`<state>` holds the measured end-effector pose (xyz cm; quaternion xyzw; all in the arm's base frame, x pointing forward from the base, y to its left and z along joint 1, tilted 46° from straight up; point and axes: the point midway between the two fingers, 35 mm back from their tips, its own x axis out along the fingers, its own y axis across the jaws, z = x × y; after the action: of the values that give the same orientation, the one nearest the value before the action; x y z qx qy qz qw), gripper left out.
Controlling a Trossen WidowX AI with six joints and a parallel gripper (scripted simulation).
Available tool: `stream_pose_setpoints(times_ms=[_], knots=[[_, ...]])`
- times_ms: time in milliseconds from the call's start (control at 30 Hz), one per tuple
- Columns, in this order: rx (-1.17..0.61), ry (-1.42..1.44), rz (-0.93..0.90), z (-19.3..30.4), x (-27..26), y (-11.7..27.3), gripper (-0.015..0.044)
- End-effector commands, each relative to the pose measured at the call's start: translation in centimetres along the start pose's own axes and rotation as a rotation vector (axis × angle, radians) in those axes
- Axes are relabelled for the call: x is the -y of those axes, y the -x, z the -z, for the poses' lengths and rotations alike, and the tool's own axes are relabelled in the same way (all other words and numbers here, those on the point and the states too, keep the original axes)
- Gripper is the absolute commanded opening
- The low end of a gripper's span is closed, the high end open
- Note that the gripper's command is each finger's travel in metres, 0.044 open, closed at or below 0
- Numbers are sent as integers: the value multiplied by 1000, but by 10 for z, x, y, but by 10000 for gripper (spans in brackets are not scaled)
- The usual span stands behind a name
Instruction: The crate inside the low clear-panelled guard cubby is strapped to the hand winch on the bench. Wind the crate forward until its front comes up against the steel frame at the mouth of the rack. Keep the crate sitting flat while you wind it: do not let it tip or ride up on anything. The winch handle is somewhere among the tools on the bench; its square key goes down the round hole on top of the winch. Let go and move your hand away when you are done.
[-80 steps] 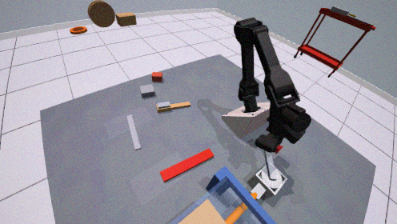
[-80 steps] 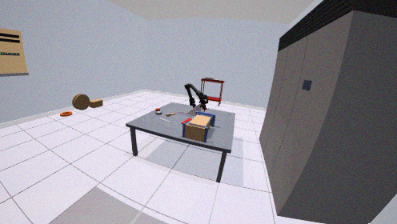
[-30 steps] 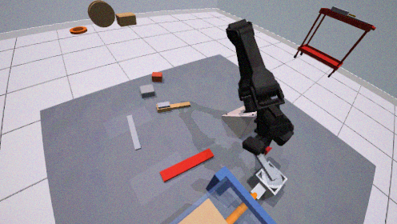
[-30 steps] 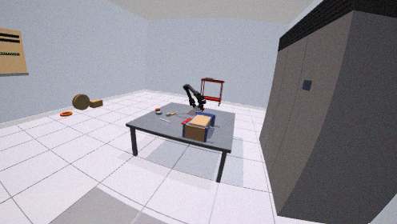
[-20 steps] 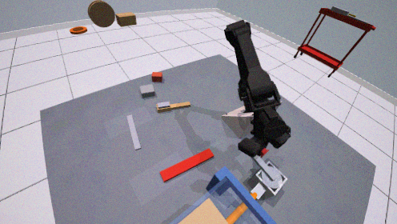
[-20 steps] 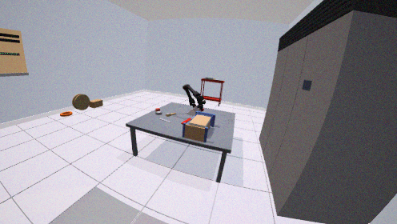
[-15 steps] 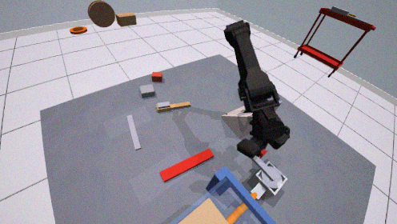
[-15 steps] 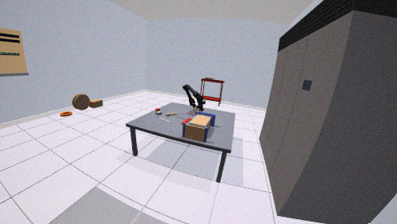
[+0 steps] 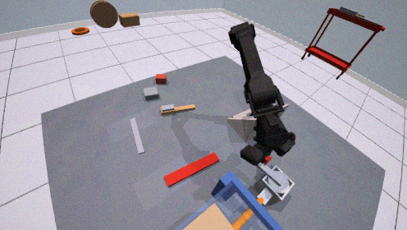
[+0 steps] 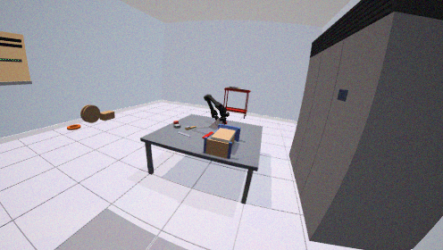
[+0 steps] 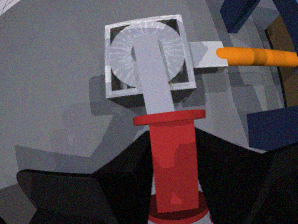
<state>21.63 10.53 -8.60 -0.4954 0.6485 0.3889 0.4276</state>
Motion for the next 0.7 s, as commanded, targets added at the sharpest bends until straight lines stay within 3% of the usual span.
stream_pose_setpoints(times_ms=[0, 667], knots=[[-2, -14, 34, -2, 18, -2, 0], [-2, -14, 36, -10, 38, -5, 0]])
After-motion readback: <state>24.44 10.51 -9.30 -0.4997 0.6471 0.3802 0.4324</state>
